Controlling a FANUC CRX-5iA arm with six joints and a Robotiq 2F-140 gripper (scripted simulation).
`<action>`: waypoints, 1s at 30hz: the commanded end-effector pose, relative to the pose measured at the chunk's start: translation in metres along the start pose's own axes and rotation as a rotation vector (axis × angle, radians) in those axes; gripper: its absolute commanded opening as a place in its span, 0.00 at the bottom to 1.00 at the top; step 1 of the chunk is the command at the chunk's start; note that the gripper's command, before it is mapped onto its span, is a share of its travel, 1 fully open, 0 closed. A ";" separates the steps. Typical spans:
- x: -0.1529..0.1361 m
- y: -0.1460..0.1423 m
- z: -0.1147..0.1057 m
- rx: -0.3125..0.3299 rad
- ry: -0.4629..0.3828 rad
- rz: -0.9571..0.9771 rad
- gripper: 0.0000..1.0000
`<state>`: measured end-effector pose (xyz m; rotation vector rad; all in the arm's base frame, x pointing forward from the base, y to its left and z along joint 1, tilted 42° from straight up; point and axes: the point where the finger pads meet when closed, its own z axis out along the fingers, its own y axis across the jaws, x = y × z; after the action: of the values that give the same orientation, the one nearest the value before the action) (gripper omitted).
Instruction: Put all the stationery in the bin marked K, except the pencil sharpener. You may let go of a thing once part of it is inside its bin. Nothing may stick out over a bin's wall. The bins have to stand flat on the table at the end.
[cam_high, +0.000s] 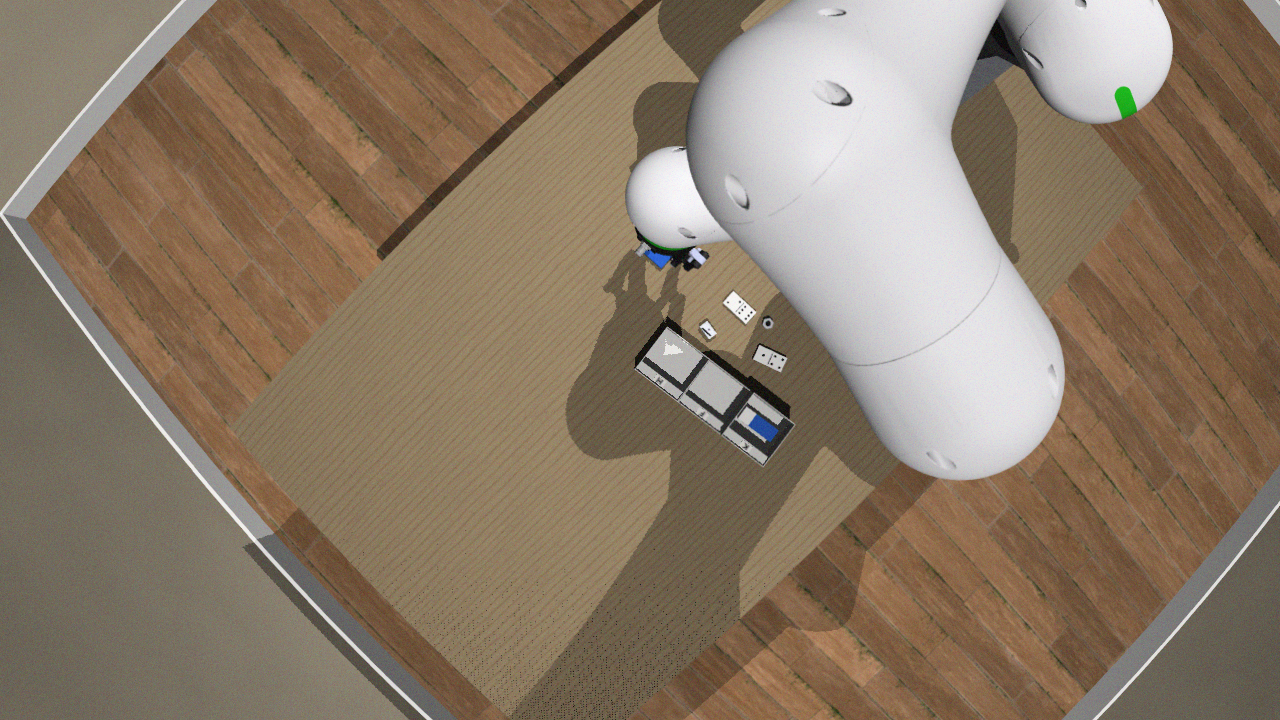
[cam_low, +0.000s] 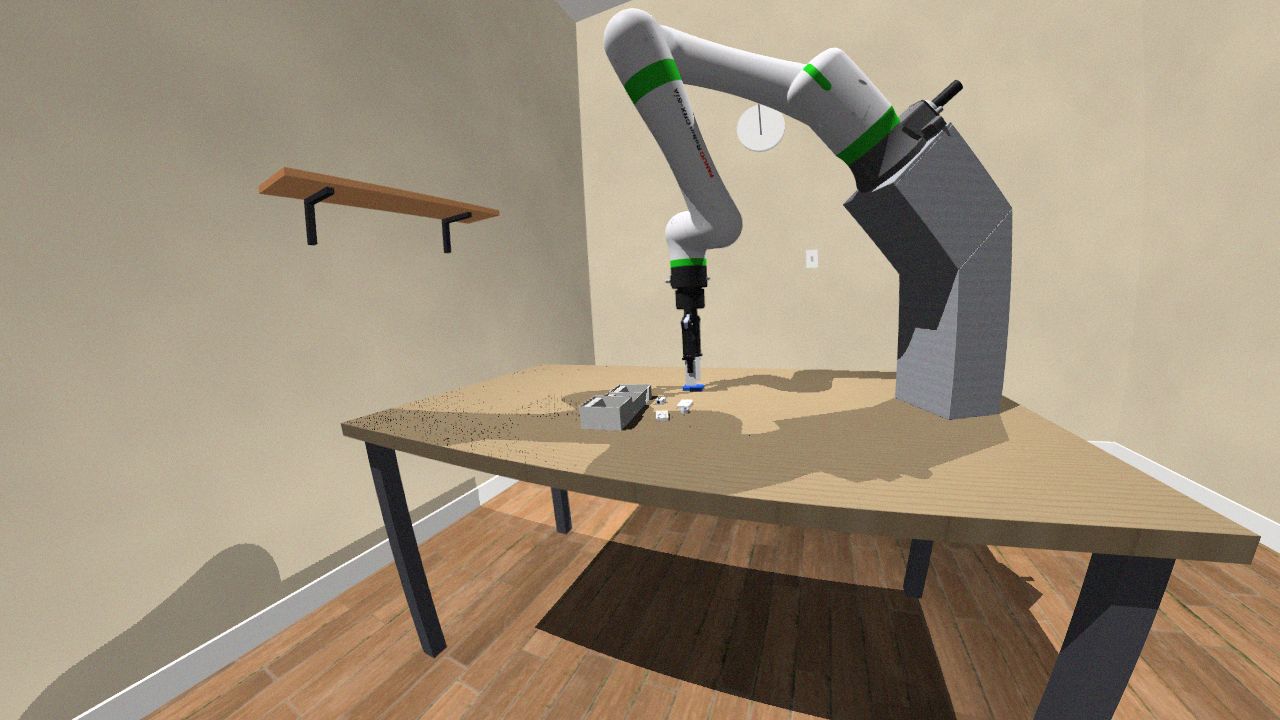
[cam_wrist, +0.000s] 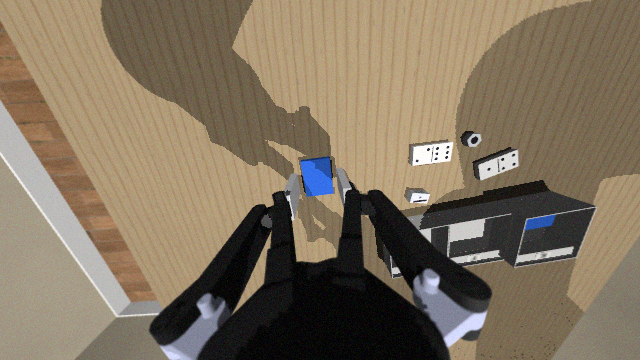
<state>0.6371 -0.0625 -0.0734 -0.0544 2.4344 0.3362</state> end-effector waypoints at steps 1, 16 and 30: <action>0.000 0.000 0.003 0.002 -0.002 0.000 0.33; 0.000 0.000 0.015 0.002 -0.002 0.000 0.33; 0.000 0.000 0.015 0.002 -0.002 0.000 0.21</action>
<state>0.6466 -0.0587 -0.0848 -0.0537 2.4325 0.3344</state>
